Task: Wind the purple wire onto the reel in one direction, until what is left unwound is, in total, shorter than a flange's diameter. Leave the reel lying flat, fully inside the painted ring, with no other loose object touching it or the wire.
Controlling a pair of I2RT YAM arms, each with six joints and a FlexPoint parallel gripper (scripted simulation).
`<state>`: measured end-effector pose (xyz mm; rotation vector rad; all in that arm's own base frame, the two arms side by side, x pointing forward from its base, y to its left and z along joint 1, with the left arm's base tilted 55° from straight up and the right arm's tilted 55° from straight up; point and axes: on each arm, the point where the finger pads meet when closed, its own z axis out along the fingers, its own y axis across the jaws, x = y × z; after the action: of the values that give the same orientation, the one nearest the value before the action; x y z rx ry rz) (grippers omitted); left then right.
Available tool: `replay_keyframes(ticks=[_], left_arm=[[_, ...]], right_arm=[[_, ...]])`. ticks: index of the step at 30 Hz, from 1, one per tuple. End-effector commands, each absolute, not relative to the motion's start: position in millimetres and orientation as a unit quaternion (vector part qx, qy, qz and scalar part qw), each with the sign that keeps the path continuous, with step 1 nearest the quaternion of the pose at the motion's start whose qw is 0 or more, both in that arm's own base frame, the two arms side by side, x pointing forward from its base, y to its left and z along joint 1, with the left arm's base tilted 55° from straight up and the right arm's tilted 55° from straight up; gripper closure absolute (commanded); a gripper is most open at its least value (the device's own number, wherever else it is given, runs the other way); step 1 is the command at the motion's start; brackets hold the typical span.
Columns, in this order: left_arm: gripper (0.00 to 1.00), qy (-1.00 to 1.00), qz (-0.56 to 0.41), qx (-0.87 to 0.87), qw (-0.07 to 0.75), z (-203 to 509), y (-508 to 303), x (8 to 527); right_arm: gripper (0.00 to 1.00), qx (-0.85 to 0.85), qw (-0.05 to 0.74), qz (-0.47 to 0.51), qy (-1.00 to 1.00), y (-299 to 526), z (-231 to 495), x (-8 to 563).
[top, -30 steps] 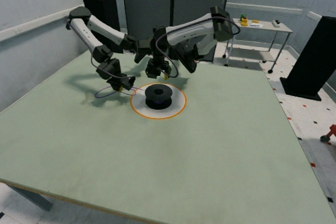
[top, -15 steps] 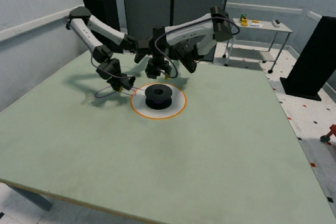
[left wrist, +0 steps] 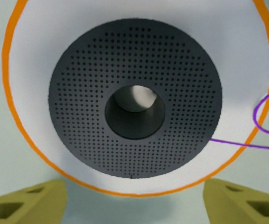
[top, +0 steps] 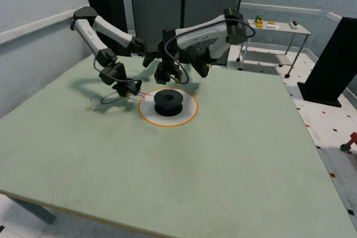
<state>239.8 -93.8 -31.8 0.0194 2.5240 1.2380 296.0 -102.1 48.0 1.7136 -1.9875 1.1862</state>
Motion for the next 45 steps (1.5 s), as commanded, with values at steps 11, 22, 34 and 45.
replay_keyframes(ticks=[11, 22, 34, 45], left_arm=[[0.26, 0.881, 0.445, 0.108, 0.121, -27.2, -100.1, 246.9], [0.26, 0.843, 0.460, 0.277, 0.032, -28.4, -99.1, 246.5], [0.26, 0.766, 0.457, 0.448, -0.065, -29.2, -98.6, 246.3], [0.26, 0.751, 0.454, 0.472, -0.079, -29.0, -99.1, 246.4]], right_arm=[[1.00, 0.711, 0.043, 0.263, -0.650, -90.8, 46.7, 298.4], [1.00, 0.741, 0.021, 0.220, -0.634, -87.4, 46.0, 294.6], [1.00, 0.743, 0.022, 0.220, -0.632, -95.4, 52.3, 296.7], [1.00, 0.744, 0.022, 0.220, -0.631, -96.7, 51.7, 295.9]])
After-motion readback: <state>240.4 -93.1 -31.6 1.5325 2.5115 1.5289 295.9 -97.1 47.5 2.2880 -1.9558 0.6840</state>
